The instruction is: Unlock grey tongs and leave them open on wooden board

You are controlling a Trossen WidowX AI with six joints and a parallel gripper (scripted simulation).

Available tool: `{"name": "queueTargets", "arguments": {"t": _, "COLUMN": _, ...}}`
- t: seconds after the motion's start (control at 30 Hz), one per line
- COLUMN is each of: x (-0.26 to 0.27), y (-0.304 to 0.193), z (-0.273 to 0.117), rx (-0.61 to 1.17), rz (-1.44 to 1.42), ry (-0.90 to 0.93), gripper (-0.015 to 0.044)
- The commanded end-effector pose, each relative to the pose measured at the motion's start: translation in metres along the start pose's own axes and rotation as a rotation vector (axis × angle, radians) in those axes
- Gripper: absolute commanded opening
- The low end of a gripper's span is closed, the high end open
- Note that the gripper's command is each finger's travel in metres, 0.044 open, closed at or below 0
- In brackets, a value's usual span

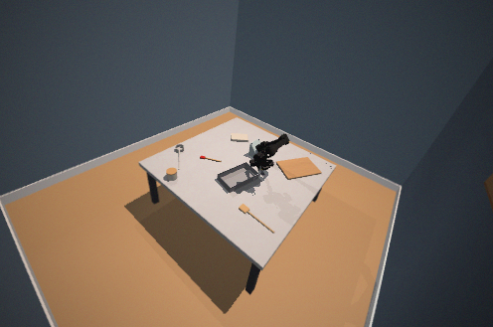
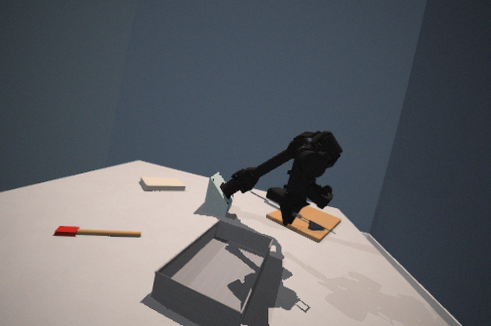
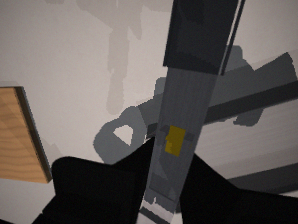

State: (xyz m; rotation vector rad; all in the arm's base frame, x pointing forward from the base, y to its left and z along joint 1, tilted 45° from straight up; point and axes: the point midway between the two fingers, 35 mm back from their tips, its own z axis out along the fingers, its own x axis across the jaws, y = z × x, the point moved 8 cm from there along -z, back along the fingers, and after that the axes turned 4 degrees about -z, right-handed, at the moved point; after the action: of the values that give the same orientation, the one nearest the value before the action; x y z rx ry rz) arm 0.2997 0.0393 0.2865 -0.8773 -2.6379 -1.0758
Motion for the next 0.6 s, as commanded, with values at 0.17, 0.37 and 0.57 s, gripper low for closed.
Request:
{"name": "queueTargets", "arguments": {"t": 0.17, "x": 0.022, "y": 0.008, "z": -0.006, "rx": -0.012, "rz": -0.349, "ry": 0.002, "gripper": -0.0150}}
{"name": "queueTargets", "arguments": {"t": 0.37, "x": 0.037, "y": 0.013, "z": -0.009, "rx": -0.019, "rz": -0.592, "ry": 0.002, "gripper": -0.0150}}
{"name": "queueTargets", "arguments": {"t": 0.57, "x": 0.052, "y": 0.017, "z": -0.013, "rx": -0.027, "rz": -0.835, "ry": 0.002, "gripper": -0.0150}}
